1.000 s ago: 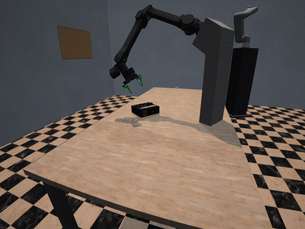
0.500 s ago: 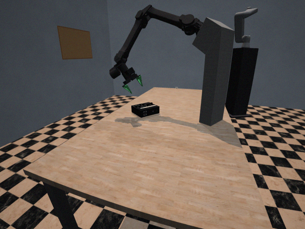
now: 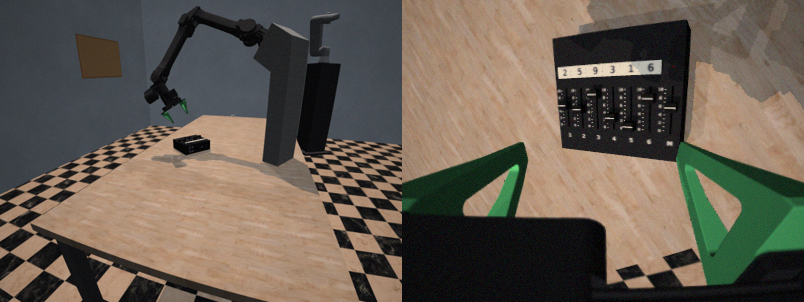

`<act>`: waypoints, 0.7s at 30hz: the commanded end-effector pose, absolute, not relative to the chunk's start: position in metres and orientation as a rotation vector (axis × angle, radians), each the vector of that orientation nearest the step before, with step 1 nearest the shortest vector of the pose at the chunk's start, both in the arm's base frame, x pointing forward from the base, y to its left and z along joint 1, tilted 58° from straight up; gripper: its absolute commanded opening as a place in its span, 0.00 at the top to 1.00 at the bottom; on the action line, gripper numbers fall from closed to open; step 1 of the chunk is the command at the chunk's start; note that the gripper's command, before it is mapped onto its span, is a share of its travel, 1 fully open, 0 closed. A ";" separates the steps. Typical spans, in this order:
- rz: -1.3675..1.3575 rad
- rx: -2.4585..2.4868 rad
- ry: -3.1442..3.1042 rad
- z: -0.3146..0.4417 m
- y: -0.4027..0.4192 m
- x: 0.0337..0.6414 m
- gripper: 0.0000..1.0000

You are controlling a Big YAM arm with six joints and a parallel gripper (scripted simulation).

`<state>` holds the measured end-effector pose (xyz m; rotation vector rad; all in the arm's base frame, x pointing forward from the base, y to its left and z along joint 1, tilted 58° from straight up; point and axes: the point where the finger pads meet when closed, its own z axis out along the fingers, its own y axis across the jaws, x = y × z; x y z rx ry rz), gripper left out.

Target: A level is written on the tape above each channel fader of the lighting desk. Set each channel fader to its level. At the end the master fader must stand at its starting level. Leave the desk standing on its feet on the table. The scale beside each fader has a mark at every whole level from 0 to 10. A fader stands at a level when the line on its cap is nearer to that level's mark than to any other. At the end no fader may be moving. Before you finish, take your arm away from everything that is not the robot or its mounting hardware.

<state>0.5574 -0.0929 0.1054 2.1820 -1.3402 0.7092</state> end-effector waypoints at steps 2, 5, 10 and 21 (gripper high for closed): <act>0.749 2.215 -1.315 0.121 -0.076 0.559 0.00; 0.749 2.215 -1.315 0.121 -0.076 0.559 0.00; 0.749 2.215 -1.315 0.121 -0.076 0.559 0.00; 0.851 2.099 -1.582 0.114 -0.098 0.556 0.00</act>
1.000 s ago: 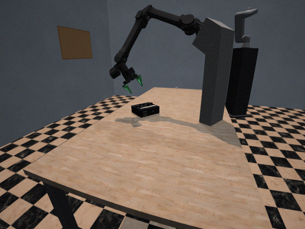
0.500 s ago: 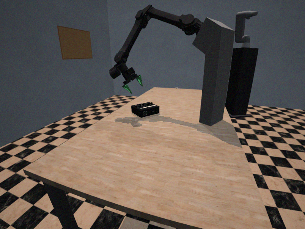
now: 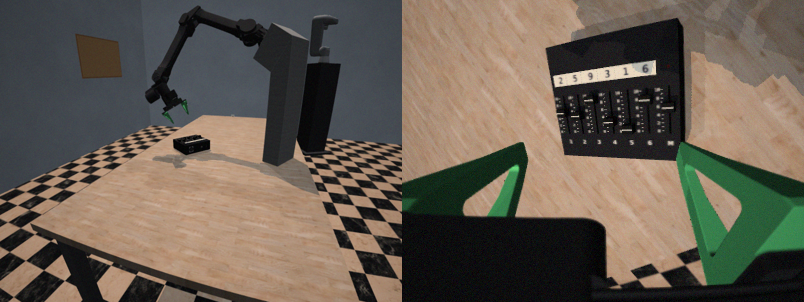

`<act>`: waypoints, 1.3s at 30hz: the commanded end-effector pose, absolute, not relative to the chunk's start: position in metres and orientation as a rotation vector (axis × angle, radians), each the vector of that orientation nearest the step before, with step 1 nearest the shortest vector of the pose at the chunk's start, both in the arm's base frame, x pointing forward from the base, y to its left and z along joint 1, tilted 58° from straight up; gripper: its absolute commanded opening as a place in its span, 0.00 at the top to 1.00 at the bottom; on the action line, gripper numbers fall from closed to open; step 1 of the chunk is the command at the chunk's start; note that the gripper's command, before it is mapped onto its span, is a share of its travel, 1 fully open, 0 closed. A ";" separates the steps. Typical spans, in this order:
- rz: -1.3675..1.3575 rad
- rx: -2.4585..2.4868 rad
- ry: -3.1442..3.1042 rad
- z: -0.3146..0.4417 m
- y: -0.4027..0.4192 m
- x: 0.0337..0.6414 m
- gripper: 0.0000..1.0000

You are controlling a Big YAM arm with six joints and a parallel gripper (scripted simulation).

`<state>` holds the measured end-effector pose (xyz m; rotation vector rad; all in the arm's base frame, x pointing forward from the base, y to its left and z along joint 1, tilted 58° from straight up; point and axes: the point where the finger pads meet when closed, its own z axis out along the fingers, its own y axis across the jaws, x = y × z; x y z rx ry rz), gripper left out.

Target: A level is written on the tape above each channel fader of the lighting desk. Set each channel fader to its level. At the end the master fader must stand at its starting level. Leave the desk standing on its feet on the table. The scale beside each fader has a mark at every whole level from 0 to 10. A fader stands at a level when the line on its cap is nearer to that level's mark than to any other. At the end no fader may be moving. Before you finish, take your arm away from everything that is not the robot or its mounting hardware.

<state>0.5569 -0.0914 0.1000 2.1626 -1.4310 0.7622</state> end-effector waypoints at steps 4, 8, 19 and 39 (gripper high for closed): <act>0.986 1.960 -1.879 0.106 -0.101 0.553 0.00; 1.032 1.904 -1.996 0.102 -0.103 0.551 0.00; 1.219 1.455 -2.726 0.090 -0.112 0.526 0.00; 1.232 0.130 -3.671 0.077 -0.105 0.506 0.00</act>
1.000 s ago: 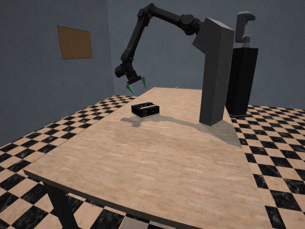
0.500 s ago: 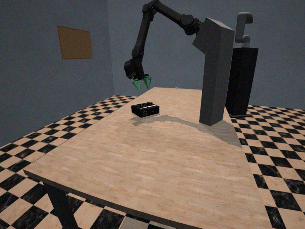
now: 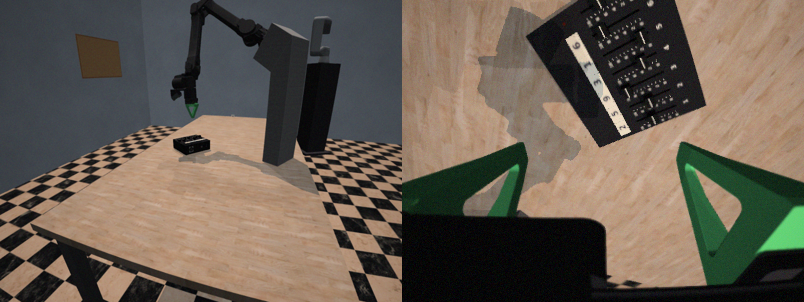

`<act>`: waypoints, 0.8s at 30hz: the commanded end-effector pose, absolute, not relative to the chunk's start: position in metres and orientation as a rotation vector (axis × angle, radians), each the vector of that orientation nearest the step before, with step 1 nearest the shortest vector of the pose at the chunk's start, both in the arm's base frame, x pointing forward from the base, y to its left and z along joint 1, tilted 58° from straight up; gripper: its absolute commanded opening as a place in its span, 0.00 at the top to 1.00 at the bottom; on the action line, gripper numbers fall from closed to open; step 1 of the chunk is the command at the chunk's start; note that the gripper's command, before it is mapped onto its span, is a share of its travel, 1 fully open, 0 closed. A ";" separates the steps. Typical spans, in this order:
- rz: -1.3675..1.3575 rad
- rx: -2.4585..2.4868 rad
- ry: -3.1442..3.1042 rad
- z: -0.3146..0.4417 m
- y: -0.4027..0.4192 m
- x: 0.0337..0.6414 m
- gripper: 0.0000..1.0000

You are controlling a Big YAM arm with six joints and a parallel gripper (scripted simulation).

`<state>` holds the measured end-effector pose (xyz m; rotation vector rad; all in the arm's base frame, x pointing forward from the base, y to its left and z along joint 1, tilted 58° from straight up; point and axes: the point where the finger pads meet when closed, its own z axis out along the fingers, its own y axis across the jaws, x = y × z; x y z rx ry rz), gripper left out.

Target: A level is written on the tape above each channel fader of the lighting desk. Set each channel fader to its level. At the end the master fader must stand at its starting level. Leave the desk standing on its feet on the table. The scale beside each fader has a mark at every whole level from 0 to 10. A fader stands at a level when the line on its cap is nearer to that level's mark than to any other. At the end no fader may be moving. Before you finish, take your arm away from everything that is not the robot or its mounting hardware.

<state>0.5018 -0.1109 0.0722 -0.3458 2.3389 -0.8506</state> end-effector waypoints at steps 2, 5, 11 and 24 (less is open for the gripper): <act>-0.749 -0.020 2.266 0.077 -0.105 0.506 0.00; -0.697 0.132 2.207 0.084 -0.105 0.509 0.00; -0.705 0.103 2.212 0.096 -0.104 0.507 0.00; -0.918 -0.657 2.250 0.172 -0.070 0.463 0.00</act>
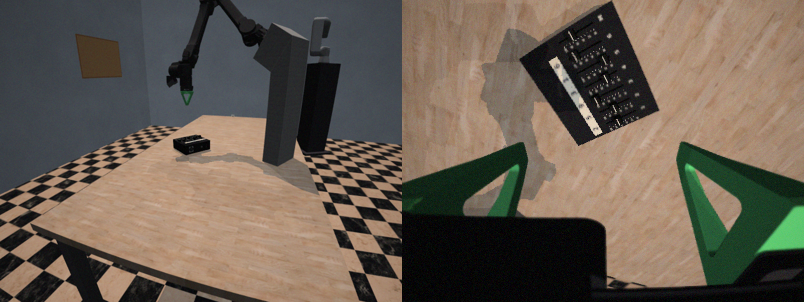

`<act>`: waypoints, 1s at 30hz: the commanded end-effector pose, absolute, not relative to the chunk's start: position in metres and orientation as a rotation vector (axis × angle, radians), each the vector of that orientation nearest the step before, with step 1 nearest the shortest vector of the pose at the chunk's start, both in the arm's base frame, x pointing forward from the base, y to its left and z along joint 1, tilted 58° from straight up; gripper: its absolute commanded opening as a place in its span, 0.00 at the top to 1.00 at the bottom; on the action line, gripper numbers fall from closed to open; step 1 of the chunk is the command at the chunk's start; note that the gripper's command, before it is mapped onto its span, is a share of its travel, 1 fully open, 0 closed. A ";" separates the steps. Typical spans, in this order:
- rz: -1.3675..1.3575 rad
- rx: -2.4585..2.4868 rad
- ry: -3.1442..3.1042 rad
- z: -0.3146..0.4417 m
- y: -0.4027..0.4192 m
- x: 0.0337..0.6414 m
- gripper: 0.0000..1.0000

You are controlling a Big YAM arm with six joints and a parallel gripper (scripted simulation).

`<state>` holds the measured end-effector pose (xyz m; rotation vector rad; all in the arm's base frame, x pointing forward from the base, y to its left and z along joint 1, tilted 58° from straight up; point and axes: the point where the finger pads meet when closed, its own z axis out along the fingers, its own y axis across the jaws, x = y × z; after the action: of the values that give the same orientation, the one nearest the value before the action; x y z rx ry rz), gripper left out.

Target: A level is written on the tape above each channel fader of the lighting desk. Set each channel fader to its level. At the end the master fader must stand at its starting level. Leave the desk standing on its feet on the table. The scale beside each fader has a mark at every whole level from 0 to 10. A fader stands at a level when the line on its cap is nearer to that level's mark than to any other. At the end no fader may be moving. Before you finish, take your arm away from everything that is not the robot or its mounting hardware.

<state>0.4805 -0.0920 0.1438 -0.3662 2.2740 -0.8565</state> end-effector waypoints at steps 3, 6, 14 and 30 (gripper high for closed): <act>-0.971 -0.837 2.214 0.209 -0.058 0.442 0.00; -1.016 -1.023 2.169 0.229 -0.047 0.411 0.00; -1.113 -1.432 2.004 0.248 -0.045 0.372 0.00; -1.177 -1.938 1.751 0.259 -0.040 0.363 0.00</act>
<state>0.3563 -0.0409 0.2411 -1.9074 1.8170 -1.1450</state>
